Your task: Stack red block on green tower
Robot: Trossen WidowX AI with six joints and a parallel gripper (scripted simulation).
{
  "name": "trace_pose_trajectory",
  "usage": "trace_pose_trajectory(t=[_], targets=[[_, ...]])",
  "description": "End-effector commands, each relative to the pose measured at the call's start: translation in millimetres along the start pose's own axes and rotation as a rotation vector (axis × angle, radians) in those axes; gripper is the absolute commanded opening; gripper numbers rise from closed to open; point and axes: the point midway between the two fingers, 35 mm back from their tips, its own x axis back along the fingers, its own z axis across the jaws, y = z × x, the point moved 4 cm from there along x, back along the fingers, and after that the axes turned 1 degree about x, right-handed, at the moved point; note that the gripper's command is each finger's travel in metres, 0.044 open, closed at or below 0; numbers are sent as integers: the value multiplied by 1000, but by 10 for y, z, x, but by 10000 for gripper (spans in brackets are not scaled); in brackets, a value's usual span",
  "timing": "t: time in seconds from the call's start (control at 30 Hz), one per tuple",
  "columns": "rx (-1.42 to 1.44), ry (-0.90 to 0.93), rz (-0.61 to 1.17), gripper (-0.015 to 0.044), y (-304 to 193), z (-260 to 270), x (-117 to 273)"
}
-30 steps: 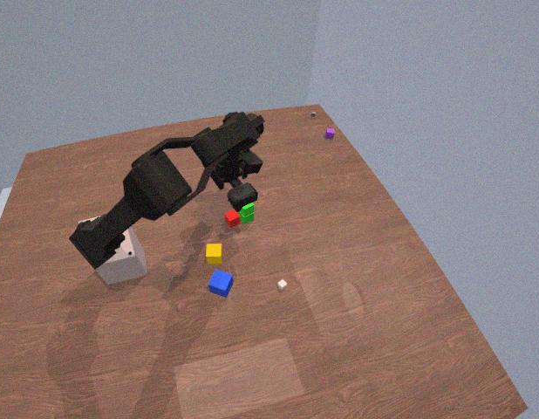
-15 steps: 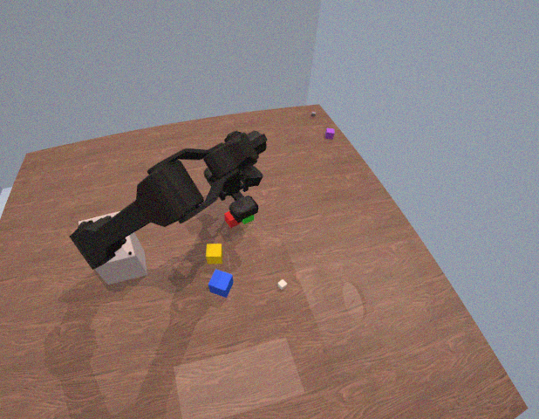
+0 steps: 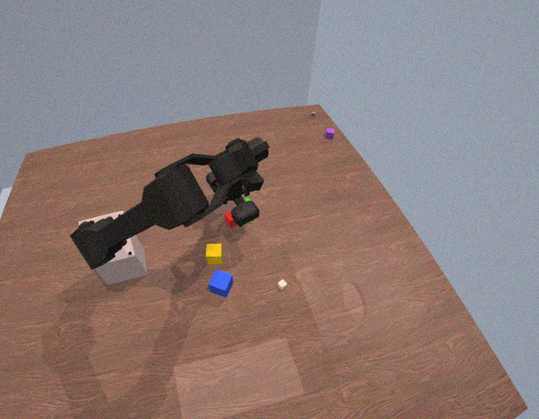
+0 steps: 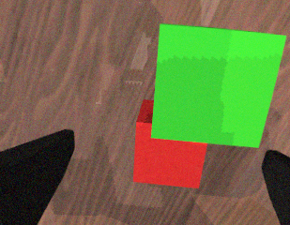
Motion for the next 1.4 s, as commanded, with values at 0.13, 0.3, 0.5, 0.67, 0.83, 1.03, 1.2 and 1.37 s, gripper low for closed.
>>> trace_pose_trajectory(t=[0.13, 0.3, 0.5, 0.67, 0.83, 1.03, 1.2, 1.37], targets=[[11, -8, 14, 440, -48, -1, -164], [11, -9, 15, 440, -53, -4, -242], [11, -9, 15, 440, -54, -4, -252], [11, -9, 15, 440, -54, -4, -252], [11, -9, 15, 440, -54, -4, -252], [5, -3, 10, 335, -58, -8, -238], [5, -3, 10, 204, -58, -8, -238], [5, -3, 10, 112, -58, -8, -238]])
